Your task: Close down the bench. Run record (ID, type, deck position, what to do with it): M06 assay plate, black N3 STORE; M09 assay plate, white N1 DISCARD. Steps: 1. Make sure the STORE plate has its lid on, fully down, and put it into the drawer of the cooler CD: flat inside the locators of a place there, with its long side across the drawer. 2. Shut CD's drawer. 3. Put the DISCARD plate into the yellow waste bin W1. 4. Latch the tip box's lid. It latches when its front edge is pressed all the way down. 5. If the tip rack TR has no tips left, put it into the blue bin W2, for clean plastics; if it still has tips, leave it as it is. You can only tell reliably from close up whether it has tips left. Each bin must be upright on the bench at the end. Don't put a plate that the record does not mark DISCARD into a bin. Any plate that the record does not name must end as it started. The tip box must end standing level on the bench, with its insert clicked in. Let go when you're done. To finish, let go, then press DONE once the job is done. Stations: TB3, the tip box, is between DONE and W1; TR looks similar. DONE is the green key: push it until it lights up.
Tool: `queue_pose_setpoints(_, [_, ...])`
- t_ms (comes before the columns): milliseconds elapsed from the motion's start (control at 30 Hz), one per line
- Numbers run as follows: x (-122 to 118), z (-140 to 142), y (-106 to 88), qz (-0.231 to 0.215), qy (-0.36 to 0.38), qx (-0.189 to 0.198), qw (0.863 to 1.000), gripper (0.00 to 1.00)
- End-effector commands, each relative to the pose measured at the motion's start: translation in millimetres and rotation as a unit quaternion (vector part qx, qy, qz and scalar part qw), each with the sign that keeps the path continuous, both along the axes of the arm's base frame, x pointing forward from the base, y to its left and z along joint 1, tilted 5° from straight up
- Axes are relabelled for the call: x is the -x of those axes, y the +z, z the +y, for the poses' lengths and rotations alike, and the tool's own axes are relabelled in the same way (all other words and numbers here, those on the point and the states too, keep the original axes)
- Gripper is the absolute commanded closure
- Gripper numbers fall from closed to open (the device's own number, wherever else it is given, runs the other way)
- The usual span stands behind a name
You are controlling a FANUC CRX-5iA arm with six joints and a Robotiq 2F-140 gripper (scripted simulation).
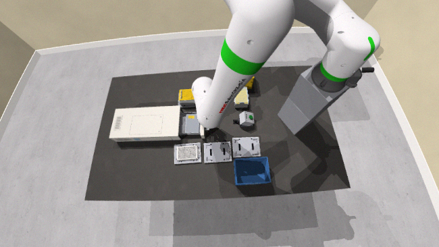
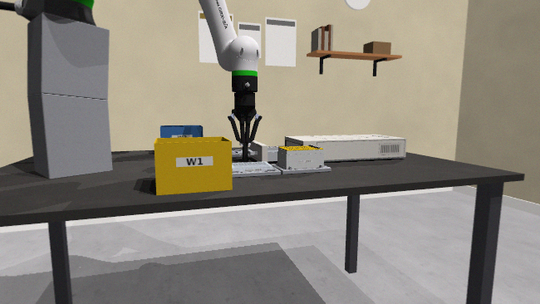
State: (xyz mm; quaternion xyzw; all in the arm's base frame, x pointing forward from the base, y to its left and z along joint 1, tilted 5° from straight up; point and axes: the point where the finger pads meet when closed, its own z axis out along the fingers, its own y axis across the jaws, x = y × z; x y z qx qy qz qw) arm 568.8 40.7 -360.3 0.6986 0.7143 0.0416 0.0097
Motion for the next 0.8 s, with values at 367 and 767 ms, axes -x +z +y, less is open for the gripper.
queue_pose_setpoints(367, [-16,0,2.0,-0.001,0.0,0.0,1.0,0.9])
queue_pose_setpoints(767, [-29,1,3.0,-0.001,0.0,0.0,1.0,0.9])
